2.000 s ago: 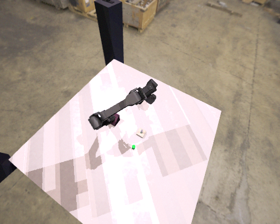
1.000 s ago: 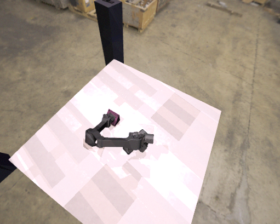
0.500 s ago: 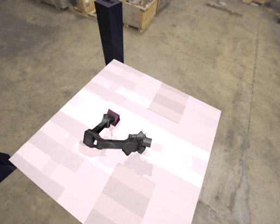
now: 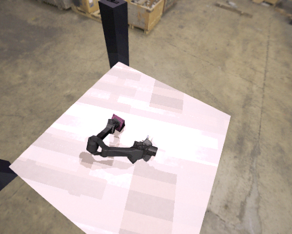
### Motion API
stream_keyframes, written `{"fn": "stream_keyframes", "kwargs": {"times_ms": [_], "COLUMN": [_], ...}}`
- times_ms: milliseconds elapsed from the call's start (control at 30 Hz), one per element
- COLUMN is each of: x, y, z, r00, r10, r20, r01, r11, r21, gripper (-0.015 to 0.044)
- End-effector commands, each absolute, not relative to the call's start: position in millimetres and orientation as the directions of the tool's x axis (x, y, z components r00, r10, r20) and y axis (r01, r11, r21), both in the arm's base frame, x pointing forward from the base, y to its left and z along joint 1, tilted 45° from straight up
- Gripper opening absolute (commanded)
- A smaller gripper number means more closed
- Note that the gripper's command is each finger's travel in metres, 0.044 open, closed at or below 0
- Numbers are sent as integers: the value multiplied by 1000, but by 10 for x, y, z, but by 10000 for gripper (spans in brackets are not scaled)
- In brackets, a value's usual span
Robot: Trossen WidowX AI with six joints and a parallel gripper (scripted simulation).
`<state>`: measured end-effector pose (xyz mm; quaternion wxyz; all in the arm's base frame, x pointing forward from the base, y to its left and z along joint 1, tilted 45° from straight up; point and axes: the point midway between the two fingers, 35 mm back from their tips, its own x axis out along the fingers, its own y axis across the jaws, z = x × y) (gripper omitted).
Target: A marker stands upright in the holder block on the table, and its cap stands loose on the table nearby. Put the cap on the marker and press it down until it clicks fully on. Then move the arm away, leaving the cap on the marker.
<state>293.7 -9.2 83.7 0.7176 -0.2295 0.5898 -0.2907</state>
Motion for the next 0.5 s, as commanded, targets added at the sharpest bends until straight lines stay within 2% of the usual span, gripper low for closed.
{"fn": "stream_keyframes", "kwargs": {"times_ms": [0, 467], "x": [2938, 2959], "y": [-144, -297], "z": [783, 642], "r00": [133, 133], "r10": [-691, -693], "r20": [-710, -708], "r01": [141, 141], "r11": [723, 721], "r21": [-677, -679], "gripper": [233, 233]}}
